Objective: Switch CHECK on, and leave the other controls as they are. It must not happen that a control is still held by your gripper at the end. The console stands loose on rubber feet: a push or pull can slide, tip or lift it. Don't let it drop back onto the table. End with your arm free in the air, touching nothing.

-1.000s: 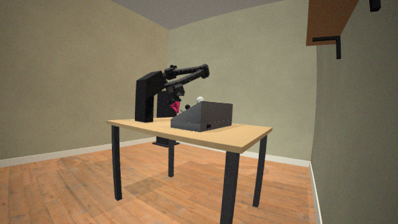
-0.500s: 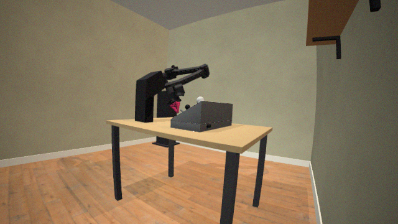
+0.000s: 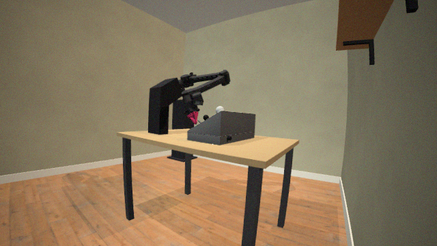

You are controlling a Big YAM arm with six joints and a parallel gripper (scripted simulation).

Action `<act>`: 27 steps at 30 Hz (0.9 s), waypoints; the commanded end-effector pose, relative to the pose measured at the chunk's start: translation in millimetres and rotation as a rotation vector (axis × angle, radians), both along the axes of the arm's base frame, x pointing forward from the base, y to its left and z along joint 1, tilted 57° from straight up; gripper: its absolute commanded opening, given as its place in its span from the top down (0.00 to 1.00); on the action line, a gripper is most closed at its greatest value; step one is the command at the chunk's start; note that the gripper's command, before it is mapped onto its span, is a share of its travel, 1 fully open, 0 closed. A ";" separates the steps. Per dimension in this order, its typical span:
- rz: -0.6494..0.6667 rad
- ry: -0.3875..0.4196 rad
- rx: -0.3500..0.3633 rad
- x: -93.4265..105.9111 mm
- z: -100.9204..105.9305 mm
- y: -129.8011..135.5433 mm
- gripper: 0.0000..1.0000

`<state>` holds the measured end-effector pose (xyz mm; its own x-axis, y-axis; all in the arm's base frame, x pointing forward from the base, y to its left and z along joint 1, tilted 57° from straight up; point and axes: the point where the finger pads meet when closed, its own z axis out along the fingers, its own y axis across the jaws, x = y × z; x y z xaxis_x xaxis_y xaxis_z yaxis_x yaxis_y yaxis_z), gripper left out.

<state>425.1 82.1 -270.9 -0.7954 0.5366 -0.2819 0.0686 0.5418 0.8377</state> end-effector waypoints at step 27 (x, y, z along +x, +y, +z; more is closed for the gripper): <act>-0.032 -0.026 -0.012 32.5 14.8 -31.4 1.00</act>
